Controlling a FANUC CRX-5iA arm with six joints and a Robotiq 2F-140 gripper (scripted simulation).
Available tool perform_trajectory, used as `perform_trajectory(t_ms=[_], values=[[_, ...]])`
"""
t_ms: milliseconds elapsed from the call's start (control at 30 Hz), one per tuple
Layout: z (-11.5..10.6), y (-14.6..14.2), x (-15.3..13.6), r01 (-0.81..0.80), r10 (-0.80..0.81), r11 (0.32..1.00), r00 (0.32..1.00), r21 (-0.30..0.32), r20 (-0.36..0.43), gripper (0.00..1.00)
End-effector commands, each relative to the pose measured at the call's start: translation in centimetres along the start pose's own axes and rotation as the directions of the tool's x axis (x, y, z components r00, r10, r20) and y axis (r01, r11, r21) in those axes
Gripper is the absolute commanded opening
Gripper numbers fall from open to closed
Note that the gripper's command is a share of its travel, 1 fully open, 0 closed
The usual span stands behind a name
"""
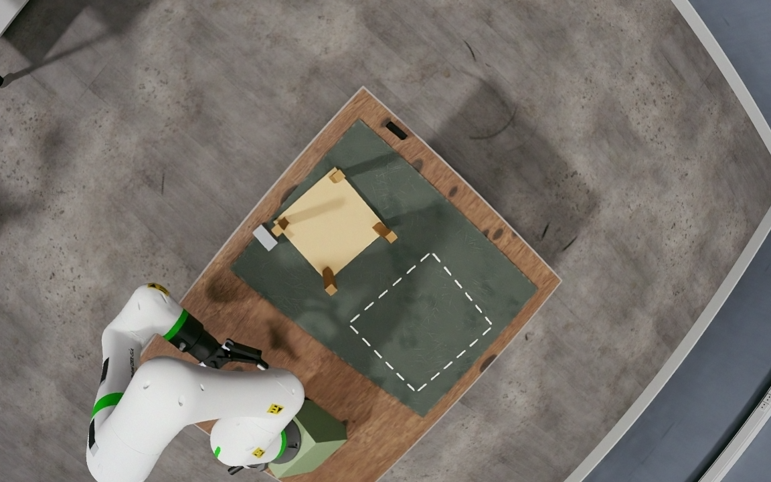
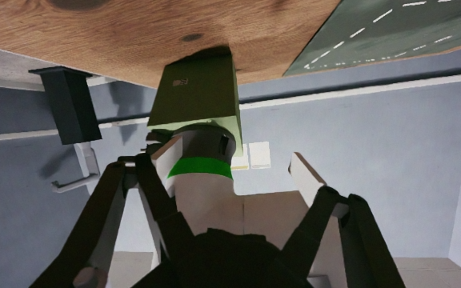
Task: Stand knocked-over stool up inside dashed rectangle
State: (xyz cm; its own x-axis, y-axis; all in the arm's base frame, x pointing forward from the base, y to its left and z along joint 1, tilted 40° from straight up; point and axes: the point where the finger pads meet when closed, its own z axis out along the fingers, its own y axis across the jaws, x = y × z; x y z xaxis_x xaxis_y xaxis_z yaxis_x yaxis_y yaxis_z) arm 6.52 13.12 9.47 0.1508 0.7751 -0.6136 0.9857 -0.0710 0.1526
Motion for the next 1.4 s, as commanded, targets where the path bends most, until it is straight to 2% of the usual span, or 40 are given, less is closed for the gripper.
perform_trajectory(t_ms=[0, 833, 1100, 1367], values=[[0.0, 0.0, 0.0, 0.0, 0.0, 1.0, 1.0, 0.0, -0.001, 1.0], [-0.5, -0.1, 0.3, -0.003, 0.003, 1.0, 1.0, 0.013, -0.009, 1.0], [-1.9, -0.5, 1.2, -0.012, 0.014, 0.999, 0.999, 0.053, -0.037, 1.0], [-6.3, -0.7, 3.9, -0.034, 0.054, 0.986, 0.991, 0.162, -0.119, 1.0]])
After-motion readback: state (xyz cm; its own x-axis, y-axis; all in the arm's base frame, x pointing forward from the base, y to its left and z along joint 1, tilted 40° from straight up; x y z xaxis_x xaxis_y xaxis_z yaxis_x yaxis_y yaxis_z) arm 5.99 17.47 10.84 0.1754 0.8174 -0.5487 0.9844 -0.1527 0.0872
